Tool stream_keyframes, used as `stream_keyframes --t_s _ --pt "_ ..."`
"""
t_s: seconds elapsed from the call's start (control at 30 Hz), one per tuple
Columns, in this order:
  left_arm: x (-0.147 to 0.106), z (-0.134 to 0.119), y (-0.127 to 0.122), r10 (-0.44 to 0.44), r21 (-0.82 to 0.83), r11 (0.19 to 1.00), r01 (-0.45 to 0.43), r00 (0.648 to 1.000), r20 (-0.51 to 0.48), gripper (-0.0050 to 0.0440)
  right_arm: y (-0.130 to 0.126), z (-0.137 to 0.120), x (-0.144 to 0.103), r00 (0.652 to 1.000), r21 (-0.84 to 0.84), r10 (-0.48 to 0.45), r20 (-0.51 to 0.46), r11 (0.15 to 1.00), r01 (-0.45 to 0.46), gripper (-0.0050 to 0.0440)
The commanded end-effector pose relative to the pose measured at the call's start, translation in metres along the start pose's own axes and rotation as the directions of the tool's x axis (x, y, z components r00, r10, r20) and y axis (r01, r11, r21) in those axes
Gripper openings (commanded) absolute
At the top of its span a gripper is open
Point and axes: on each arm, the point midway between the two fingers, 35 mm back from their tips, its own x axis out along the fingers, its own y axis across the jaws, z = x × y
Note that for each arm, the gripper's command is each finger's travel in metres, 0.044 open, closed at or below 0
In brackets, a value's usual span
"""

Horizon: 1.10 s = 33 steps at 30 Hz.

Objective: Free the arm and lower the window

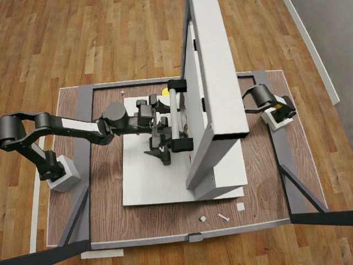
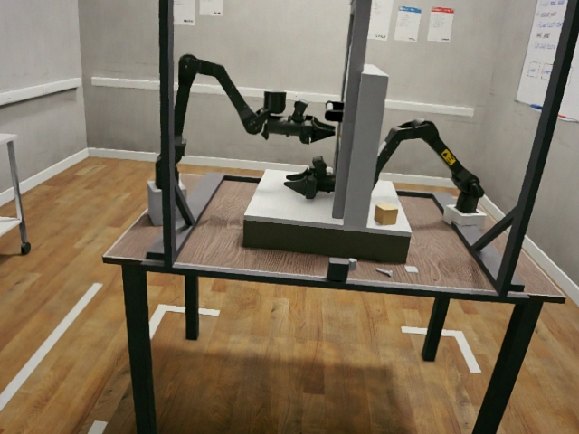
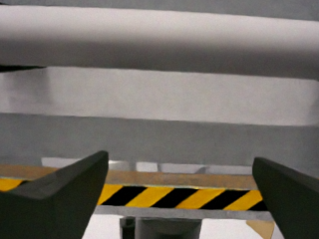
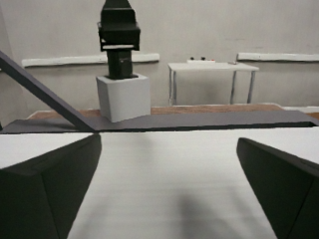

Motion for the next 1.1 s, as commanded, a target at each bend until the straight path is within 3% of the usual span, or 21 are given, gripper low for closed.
stream_keyframes --t_s 0.0,0.23,1.07 --pt "0.003 0.015 0.0 0.003 0.012 1.0 -0.003 0.999 0.034 0.04 0.003 0.037 0.002 0.997 0.019 0.004 0.073 1.0 -0.006 0.04" --pt "0.001 0.038 -0.001 0.001 0.019 1.0 -0.002 0.998 0.057 0.04 0.003 0.037 0.002 0.997 0.019 0.004 0.073 1.0 -0.006 0.04" --pt "0.0 0.063 -0.001 0.002 0.017 1.0 -0.003 0.999 0.051 0.04 0.003 0.037 0.002 0.997 0.019 0.004 0.073 1.0 -0.006 0.04"
